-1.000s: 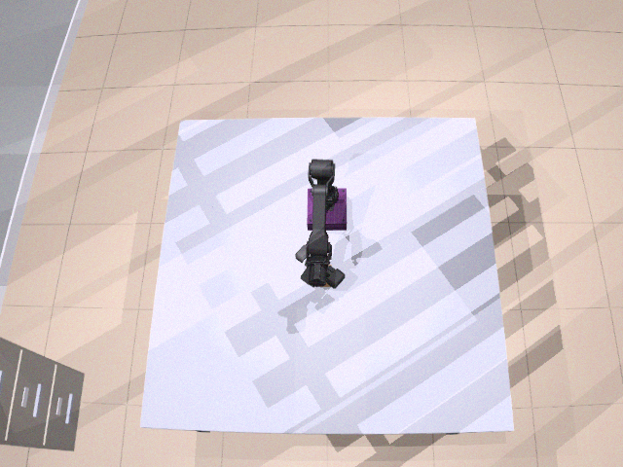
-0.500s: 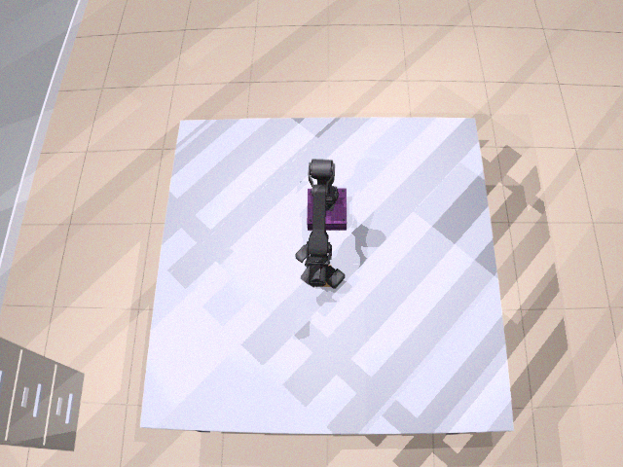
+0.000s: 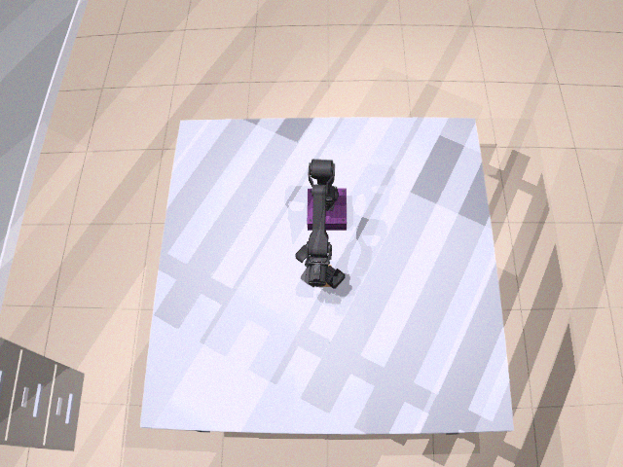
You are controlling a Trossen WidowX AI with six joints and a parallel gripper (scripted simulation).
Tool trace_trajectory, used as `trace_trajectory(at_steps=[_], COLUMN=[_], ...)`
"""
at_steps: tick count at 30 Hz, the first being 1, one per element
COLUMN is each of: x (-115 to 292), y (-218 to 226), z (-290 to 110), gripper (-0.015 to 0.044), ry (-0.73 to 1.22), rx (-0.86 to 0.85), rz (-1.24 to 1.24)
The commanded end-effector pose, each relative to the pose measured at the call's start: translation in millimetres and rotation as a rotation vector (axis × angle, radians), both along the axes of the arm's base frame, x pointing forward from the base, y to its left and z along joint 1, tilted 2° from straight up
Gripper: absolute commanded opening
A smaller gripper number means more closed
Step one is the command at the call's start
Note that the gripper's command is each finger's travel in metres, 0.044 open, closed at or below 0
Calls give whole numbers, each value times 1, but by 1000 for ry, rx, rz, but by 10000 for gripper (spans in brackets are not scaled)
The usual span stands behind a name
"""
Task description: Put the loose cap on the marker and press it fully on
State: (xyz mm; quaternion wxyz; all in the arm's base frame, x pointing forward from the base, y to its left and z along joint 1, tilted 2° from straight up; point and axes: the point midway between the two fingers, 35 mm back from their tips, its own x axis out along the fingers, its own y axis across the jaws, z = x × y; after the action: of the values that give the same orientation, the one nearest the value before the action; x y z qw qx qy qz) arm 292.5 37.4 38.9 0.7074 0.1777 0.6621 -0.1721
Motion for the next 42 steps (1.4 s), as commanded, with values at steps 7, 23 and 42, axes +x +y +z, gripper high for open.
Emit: trace_trajectory(at_steps=[7,23,42], x=[0,-4,-9], y=[0,0,2], z=[0,75,89], gripper=[263,440,20], ry=[0,0,10], rx=[0,0,-39], rz=[0,0,697])
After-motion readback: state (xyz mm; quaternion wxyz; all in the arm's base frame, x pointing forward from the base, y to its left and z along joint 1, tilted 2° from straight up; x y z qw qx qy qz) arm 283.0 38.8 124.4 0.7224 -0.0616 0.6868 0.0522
